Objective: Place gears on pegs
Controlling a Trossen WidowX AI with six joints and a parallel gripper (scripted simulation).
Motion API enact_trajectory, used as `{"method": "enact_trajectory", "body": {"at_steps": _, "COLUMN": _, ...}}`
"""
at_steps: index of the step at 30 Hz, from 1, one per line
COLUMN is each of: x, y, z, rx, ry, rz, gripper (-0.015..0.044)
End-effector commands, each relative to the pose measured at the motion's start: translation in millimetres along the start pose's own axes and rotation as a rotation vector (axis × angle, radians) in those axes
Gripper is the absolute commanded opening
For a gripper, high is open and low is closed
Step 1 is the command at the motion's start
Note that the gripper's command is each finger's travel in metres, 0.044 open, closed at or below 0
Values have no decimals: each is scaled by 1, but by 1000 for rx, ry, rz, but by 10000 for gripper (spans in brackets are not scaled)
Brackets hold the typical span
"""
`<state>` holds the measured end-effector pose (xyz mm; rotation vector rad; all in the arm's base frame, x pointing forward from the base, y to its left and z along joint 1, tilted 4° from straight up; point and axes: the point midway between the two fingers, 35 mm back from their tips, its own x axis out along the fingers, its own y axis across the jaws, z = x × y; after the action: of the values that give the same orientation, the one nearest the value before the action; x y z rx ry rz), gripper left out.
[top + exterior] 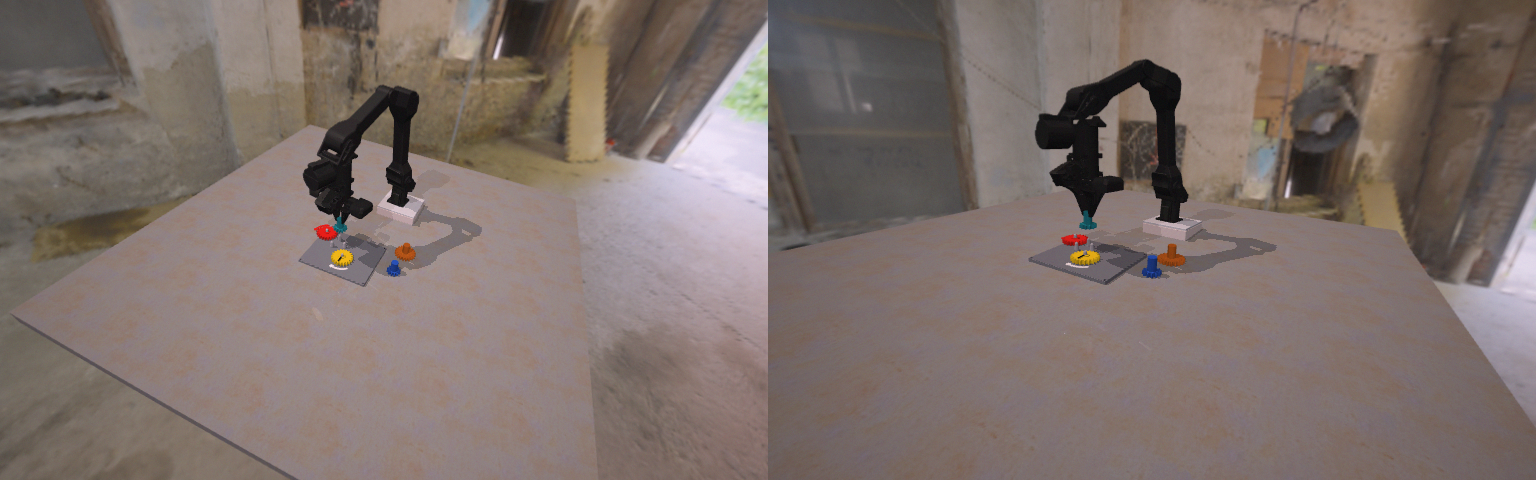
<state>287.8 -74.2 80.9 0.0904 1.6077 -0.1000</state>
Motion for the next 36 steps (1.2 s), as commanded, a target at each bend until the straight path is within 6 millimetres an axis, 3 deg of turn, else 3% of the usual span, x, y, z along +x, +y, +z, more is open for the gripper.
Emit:
{"method": "enact_trajectory", "body": {"at_steps": 1, "x": 2, "y": -5, "z": -5, "rx": -4, "ry": -3, "rz": -7, "gripper": 0}}
{"method": "enact_trajectory", "body": {"at_steps": 25, "x": 2, "y": -5, "z": -5, "rx": -12, "ry": -3, "rz": -7, "gripper": 0}}
{"method": "enact_trajectory", "body": {"at_steps": 36, "x": 16, "y": -5, "z": -6, "rx": -207, "ry": -2, "rz": -7, "gripper": 0}}
